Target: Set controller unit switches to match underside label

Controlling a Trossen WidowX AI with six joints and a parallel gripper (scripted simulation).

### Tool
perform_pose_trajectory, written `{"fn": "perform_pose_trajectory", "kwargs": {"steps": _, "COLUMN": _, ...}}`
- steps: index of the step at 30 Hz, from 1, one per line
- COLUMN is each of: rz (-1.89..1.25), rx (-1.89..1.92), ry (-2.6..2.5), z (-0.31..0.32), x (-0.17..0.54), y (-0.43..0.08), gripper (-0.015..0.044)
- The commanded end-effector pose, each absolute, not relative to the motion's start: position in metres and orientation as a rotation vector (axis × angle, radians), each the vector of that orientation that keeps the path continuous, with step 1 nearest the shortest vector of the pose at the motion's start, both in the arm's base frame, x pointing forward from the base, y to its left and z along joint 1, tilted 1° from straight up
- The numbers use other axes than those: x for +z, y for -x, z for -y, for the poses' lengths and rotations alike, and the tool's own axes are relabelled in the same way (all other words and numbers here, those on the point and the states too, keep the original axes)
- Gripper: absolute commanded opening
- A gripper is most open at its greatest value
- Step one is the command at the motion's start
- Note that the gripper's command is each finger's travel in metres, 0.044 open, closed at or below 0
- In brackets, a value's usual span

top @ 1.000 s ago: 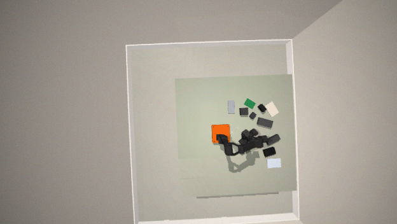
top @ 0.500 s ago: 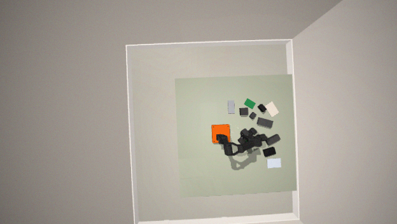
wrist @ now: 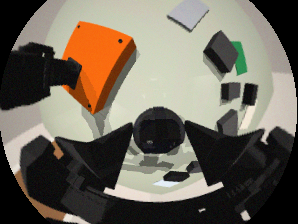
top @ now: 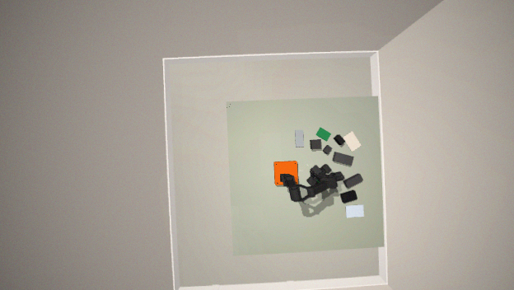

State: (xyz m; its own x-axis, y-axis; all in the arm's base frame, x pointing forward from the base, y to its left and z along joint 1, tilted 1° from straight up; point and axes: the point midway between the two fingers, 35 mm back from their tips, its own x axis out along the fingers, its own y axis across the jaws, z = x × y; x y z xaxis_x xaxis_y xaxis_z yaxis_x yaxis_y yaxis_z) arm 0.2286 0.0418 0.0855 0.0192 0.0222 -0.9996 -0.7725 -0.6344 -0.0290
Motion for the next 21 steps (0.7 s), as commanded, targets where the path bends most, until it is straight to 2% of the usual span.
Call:
{"fn": "perform_pose_trajectory", "kwargs": {"steps": 1, "rz": -0.791, "rx": 1.673, "ry": 1.690, "z": -0.040, "x": 0.081, "y": -0.226, "gripper": 0.0338}}
{"fn": "perform_pose_trajectory", "kwargs": {"steps": 21, "rz": -0.791, "rx": 1.674, "ry": 1.689, "z": -0.048, "x": 0.069, "y": -0.220, "gripper": 0.0338}}
